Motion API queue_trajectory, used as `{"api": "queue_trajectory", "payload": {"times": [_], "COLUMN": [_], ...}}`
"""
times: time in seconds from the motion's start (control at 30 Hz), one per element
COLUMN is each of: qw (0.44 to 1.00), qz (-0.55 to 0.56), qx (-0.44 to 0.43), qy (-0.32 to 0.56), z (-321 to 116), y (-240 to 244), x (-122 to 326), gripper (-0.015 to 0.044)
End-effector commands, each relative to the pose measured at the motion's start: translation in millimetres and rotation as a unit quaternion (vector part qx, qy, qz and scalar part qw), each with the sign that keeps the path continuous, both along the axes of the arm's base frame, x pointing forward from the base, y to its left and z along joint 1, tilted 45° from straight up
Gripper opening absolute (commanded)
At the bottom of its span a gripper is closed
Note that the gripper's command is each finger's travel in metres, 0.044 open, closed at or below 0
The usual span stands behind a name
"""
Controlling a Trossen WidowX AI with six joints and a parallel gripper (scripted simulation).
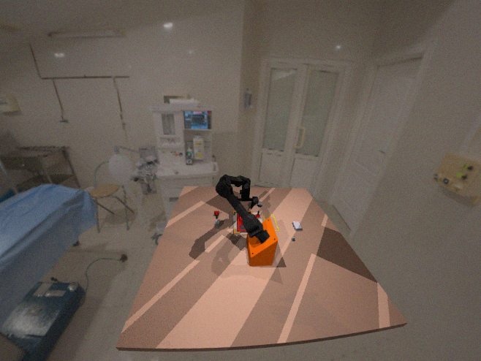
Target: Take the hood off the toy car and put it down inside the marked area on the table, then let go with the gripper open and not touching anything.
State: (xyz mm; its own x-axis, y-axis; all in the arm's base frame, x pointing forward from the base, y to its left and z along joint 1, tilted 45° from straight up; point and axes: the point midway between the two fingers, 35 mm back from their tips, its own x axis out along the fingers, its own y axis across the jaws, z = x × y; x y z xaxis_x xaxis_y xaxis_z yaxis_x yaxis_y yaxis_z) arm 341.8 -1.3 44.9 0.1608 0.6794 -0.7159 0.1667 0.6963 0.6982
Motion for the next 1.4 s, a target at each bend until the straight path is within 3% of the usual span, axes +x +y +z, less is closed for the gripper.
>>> {"api": "queue_trajectory", "payload": {"times": [0.0, 1.37], "qw": [1.0, 1.0], "qz": [0.007, 0.007], "qx": [0.008, 0.008], "qy": [-0.002, -0.002], "z": [0, -26], "y": [0, 24], "x": [-3, 4], "gripper": [0.044, 0.044]}}
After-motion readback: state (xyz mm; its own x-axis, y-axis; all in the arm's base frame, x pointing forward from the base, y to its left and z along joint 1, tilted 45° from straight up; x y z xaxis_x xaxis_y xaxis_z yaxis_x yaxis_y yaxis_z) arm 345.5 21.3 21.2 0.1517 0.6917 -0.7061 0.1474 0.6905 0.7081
